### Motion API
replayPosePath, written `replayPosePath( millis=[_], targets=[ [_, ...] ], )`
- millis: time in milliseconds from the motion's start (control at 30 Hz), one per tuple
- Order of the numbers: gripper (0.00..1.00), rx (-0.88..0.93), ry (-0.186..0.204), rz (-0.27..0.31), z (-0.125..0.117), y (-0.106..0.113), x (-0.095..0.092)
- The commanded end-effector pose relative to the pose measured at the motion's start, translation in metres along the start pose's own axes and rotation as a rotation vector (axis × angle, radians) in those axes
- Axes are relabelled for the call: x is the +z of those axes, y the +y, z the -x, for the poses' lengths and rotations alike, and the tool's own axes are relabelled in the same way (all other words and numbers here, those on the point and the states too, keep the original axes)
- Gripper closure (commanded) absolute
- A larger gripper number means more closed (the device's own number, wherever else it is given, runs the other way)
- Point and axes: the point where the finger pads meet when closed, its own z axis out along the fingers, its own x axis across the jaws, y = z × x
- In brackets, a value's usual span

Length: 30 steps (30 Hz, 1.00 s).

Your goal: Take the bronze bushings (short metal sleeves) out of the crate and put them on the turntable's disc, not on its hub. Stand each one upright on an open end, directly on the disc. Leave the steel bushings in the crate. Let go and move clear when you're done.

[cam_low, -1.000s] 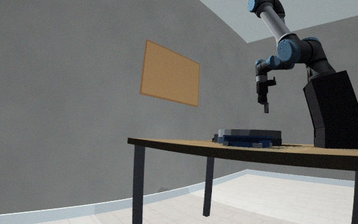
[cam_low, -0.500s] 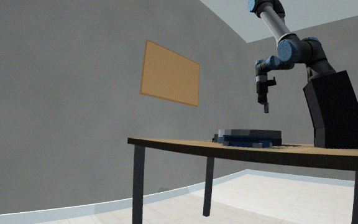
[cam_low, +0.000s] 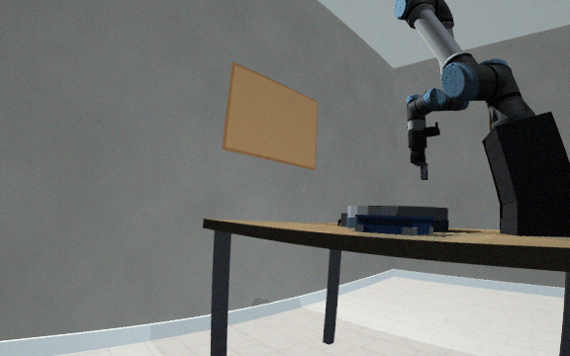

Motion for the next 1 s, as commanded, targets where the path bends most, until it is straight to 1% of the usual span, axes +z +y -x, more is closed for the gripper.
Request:
replayPosePath(
  millis=[0, 600, 633, 833, 967],
  targets=[
    [0.61, 0.0, -0.001, 0.001, 0.0, 0.0, 0.0],
    [0.61, 0.0, -0.001, 0.001, 0.0, 0.0, 0.0],
    [0.24, 0.0, -0.001, 0.001, 0.0, 0.0, 0.0],
    [0.24, 0.0, -0.001, 0.001, -0.002, 0.0, 0.001],
    [0.24, 0.0, -0.001, 0.001, -0.012, 0.0, 0.003]
  ],
)
